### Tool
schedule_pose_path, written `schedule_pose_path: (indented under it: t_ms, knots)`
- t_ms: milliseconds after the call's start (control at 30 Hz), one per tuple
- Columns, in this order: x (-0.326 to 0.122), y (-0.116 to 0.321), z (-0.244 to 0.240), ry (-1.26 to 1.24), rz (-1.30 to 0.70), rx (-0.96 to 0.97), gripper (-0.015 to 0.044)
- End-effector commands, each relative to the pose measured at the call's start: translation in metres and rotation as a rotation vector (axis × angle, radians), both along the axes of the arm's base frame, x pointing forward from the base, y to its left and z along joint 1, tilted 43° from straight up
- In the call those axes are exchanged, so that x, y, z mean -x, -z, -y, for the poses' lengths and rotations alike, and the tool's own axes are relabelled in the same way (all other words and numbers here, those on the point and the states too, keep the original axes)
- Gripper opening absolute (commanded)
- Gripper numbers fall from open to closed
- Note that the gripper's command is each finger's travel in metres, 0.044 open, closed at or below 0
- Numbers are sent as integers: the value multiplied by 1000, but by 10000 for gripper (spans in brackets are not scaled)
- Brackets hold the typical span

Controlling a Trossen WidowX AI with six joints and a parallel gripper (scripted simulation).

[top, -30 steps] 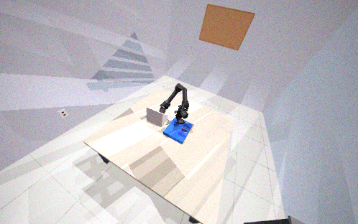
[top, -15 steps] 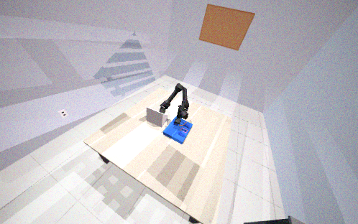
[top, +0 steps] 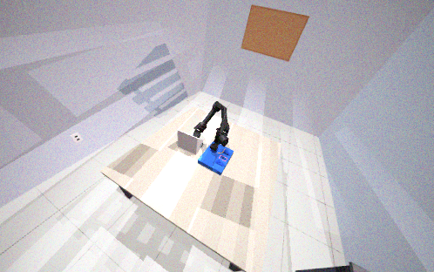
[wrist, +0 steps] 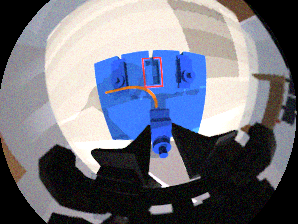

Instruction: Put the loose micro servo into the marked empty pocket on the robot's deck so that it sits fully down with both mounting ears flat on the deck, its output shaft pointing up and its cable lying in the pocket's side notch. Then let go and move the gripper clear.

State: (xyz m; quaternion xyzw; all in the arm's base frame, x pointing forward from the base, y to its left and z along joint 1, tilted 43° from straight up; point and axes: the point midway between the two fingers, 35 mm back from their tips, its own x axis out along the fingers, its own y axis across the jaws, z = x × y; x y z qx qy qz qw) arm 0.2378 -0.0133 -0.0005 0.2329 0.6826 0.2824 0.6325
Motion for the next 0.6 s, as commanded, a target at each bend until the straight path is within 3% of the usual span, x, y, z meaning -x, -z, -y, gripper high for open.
schedule_pose_path:
  t_ms: [0, 567]
  knots:
    - [-12, 0, 0, 4, 4, 5, 0]
    - [-78, 1, -5, 4, 8, 4, 0]
